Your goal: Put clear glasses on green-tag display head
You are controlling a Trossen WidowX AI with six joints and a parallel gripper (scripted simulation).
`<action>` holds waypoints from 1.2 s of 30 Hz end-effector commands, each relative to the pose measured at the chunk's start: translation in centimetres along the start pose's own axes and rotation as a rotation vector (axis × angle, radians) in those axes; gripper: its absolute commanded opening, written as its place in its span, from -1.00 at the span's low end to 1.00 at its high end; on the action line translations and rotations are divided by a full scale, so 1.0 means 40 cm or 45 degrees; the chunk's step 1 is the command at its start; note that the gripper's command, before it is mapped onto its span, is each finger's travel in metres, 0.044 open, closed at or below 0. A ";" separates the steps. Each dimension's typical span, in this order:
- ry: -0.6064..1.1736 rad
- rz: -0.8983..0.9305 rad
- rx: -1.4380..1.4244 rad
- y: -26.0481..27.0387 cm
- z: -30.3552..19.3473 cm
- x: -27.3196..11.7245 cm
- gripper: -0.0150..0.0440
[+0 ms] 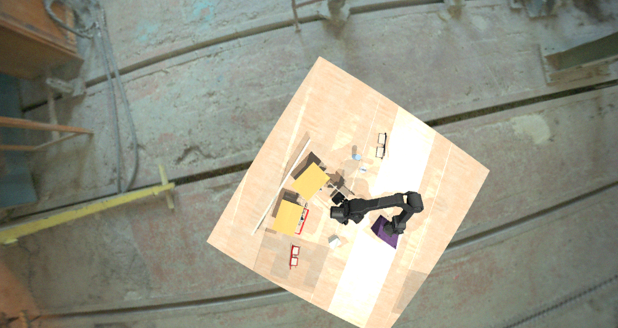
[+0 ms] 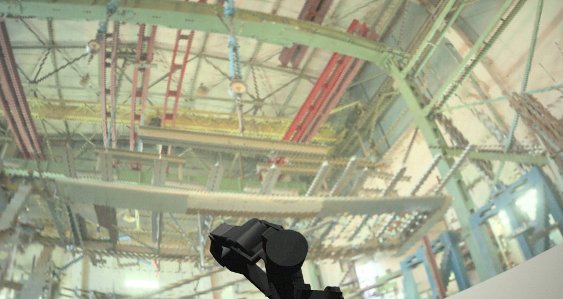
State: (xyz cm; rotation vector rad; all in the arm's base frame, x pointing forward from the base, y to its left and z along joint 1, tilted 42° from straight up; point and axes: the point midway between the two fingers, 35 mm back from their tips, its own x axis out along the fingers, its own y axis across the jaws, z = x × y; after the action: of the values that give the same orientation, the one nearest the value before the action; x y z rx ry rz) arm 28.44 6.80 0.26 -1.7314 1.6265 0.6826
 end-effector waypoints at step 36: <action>-0.002 -0.001 0.001 -0.137 0.000 -0.004 -0.49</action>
State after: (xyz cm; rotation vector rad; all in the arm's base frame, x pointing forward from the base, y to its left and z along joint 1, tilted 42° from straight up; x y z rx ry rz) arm 33.22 6.86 0.76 -1.7238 1.6318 0.6835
